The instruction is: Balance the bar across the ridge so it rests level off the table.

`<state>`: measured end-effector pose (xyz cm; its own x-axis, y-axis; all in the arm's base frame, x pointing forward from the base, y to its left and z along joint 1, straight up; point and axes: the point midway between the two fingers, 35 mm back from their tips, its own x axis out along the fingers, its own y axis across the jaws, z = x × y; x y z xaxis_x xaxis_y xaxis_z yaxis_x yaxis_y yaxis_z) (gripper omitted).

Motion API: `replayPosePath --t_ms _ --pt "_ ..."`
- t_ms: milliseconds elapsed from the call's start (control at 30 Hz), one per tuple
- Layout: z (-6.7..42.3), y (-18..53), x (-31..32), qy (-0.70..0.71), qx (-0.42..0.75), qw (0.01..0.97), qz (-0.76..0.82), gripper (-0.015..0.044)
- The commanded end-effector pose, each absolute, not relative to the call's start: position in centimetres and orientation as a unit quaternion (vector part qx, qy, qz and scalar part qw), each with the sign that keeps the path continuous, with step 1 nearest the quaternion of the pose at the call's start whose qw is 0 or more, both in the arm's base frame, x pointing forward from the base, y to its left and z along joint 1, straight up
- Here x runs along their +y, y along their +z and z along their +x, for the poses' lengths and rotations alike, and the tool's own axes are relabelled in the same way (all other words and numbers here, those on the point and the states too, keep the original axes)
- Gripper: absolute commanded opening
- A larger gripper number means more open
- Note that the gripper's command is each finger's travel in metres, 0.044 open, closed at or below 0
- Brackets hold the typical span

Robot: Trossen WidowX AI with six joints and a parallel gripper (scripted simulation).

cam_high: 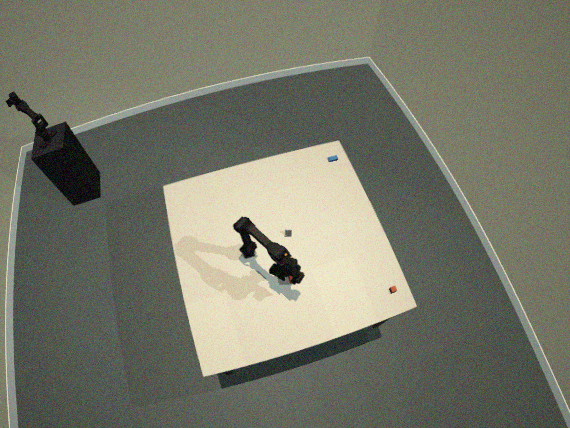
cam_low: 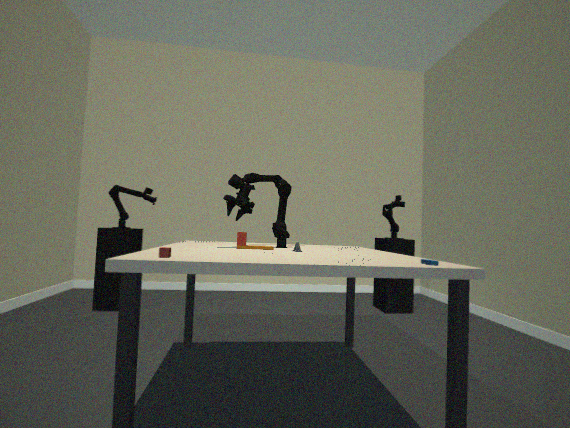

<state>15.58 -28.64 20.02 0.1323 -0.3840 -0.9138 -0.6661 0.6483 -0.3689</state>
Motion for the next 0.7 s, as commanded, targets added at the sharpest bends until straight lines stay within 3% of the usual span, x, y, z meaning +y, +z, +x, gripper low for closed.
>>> replayPosePath --t_ms 0,500,667 --pt "17.1 19.3 -26.3 0.202 0.629 0.616 -0.428 0.0315" --pt "19.6 18.9 -18.4 0.458 0.524 0.523 -0.493 0.0315" --pt "19.7 18.9 -17.6 0.480 0.510 0.512 -0.497 0.0315"
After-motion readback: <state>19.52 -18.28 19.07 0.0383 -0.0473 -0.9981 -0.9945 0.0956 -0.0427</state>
